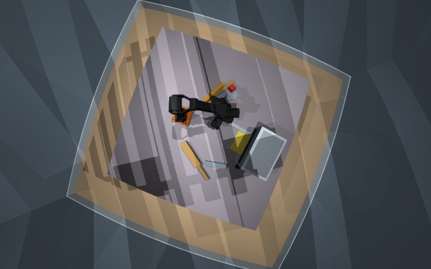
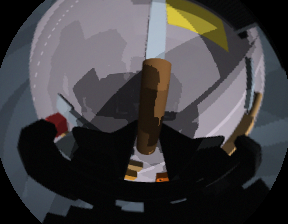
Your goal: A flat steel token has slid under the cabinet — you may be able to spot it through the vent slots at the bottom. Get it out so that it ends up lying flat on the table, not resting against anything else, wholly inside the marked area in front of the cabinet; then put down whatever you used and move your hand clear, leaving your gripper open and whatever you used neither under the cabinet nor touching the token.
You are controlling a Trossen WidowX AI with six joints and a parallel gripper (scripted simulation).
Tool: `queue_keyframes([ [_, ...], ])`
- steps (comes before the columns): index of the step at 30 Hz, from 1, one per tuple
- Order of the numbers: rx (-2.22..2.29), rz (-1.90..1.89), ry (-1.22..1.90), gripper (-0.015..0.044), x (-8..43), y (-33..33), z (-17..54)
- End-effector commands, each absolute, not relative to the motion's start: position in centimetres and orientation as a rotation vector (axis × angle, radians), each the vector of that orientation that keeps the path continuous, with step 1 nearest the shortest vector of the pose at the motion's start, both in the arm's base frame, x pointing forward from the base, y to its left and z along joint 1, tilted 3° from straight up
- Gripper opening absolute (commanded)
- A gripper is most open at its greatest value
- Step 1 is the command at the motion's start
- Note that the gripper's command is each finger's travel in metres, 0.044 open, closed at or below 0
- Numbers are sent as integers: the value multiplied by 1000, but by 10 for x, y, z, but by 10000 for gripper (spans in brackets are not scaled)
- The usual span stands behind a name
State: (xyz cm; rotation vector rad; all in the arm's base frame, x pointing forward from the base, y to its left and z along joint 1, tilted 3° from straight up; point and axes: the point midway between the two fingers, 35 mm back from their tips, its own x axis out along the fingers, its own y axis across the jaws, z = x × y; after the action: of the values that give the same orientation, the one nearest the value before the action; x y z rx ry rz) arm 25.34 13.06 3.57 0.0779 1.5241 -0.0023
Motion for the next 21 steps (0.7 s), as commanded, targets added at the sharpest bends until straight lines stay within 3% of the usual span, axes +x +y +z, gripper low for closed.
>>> queue_keyframes([
  [1, 80, -2, 1524, 0, 260, 130, 36],
  [21, 82, -5, 1522, 0, 286, 129, 38],
])
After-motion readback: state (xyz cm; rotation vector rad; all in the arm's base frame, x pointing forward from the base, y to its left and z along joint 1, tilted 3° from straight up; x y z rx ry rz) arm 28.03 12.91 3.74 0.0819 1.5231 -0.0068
